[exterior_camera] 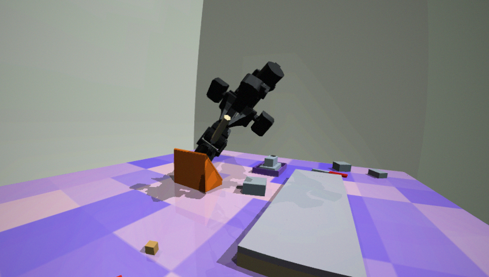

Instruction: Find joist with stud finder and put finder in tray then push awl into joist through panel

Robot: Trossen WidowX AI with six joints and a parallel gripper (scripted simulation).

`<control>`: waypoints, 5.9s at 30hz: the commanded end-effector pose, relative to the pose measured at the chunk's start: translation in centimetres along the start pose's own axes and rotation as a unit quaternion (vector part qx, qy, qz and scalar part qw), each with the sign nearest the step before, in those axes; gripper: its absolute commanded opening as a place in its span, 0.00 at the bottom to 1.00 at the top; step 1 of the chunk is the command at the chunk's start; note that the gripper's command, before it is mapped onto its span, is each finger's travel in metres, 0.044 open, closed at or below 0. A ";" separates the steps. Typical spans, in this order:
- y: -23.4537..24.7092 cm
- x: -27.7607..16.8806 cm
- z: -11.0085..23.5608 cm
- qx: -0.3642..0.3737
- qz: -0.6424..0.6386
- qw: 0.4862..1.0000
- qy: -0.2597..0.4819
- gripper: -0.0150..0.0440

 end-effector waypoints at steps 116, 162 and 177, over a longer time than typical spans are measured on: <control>20.7 -6.4 16.2 0.624 -0.021 0.706 -0.334 0.25; 22.7 -9.6 13.8 0.624 -0.022 0.706 -0.333 0.25; 22.8 -9.5 14.0 0.625 -0.021 0.704 -0.335 0.25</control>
Point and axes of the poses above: the point midway between the two fingers, 35 mm back from their tips, its own z axis back along the fingers, its own y axis across the jaws, x = y × z, the point moved 3 cm from there along z, back along the fingers, and after that the axes turned 5 degrees about -z, right-handed, at the moved point
